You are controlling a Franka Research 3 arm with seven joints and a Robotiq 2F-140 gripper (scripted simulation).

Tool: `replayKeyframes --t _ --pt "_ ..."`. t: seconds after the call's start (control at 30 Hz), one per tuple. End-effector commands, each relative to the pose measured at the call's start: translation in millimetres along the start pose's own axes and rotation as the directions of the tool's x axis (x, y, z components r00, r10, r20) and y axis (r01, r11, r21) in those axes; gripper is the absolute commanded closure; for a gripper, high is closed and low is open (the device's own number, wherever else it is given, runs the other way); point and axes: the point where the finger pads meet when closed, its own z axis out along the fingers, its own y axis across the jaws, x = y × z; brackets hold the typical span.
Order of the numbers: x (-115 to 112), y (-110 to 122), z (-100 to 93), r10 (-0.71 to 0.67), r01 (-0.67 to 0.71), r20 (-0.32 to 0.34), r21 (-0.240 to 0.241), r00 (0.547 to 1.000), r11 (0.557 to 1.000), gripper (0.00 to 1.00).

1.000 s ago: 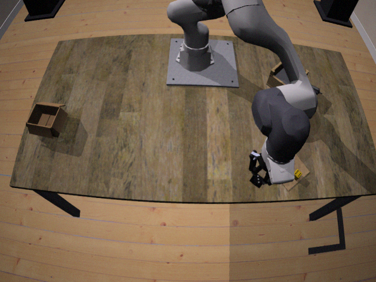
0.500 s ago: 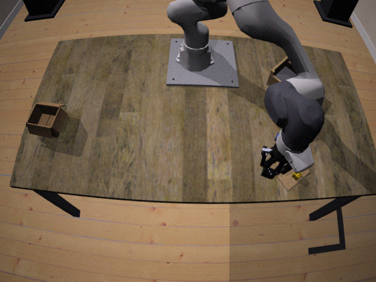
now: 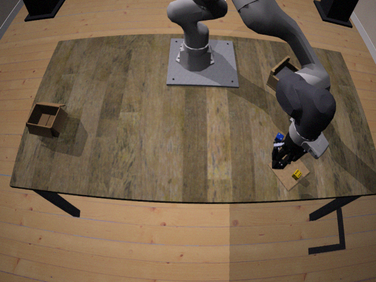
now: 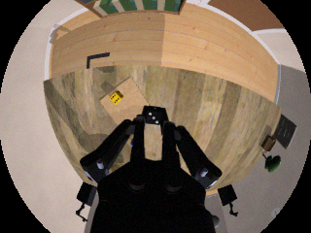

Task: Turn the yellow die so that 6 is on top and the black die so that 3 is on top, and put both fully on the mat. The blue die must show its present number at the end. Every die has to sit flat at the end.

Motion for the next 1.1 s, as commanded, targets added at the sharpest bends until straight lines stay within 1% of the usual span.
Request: replayKeyframes --t 0.0,0.03,0.27,0.4,0.47,0.57,0.6,0.67,0.7,0.77,0.8,0.9,1.07 --pt "-2.7 -4.0 -0.9 -0.146 0.146 -0.011 0.003 0.989 0.989 0.76" --pt "-7.9 -9.2 -0.7 -0.189 0.189 -0.012 0.002 0.982 0.982 0.76" --pt "-25.3 -26.0 -0.3 -0.33 0.33 -0.015 -0.005 0.944 0.944 0.76" --pt "-34.8 -34.7 0.0 -0.403 0.403 -0.016 -0.009 0.915 0.915 0.76" --pt "-41.8 -40.7 0.1 -0.454 0.453 -0.016 -0.012 0.891 0.891 0.76" --pt "-43.1 -41.9 0.2 -0.464 0.463 -0.016 -0.013 0.886 0.886 0.76" --pt "-50.2 -47.8 0.4 -0.513 0.512 -0.017 -0.016 0.859 0.859 0.76" --pt "-55.8 -52.4 0.5 -0.55 0.55 -0.017 -0.018 0.835 0.835 0.76" --pt "-55.9 -52.5 0.5 -0.551 0.551 -0.017 -0.018 0.834 0.834 0.76" --pt "-63.7 -58.6 0.7 -0.601 0.601 -0.017 -0.022 0.799 0.799 0.76" --pt "-63.9 -58.8 0.7 -0.602 0.602 -0.017 -0.022 0.798 0.798 0.76" --pt "-68.6 -62.4 0.8 -0.631 0.631 -0.017 -0.024 0.775 0.776 0.76" --pt "-69.0 -62.7 0.9 -0.633 0.633 -0.017 -0.024 0.774 0.774 0.76"
